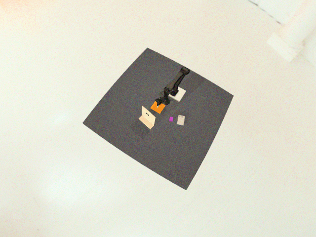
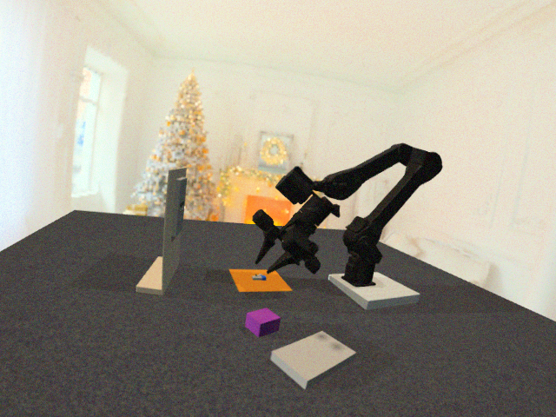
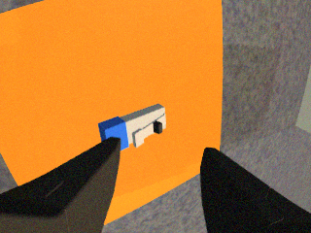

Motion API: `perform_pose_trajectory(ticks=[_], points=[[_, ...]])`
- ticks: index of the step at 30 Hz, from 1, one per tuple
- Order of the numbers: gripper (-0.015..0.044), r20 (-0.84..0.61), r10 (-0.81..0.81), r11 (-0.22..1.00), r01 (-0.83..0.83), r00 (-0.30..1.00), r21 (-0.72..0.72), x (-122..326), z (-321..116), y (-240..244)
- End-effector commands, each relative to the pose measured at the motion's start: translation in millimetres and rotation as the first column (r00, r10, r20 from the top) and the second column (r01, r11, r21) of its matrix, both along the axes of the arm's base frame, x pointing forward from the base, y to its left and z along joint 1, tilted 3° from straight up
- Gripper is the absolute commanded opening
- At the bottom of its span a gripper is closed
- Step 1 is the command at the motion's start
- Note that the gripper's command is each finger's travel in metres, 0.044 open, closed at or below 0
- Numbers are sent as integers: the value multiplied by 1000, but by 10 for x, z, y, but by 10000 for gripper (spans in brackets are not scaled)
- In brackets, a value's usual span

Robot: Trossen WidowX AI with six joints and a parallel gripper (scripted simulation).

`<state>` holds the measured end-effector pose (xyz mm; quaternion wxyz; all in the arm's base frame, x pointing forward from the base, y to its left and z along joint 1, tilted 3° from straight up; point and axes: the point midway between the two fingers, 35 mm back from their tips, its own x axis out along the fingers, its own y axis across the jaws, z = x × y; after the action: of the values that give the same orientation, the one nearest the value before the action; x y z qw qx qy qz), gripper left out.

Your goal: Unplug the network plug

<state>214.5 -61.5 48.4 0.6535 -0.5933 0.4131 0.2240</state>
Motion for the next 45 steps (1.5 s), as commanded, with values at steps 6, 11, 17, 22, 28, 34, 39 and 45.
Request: perform_pose_trajectory(ticks=[6, 11, 17, 22, 28, 34, 39, 45], points=[[156, 11, -6, 1000, 6, 1000, -2, -35, 89, 17], [156, 10, -5, 1000, 5, 1000, -1, -62, 120, 32], [156, 9, -4, 1000, 5, 1000, -1, -68, 164, 38], [156, 9, -4, 1000, 4, 1000, -1, -61, 229, 41], [156, 9, -4, 1000, 4, 1000, -1, -54, 306, 44], [156, 9, -4, 1000, 4, 1000, -1, -51, 384, 48], [156, 9, -4, 1000, 4, 1000, -1, -51, 450, 53], [156, 9, -4, 1000, 4, 1000, -1, -53, 528, 58]])
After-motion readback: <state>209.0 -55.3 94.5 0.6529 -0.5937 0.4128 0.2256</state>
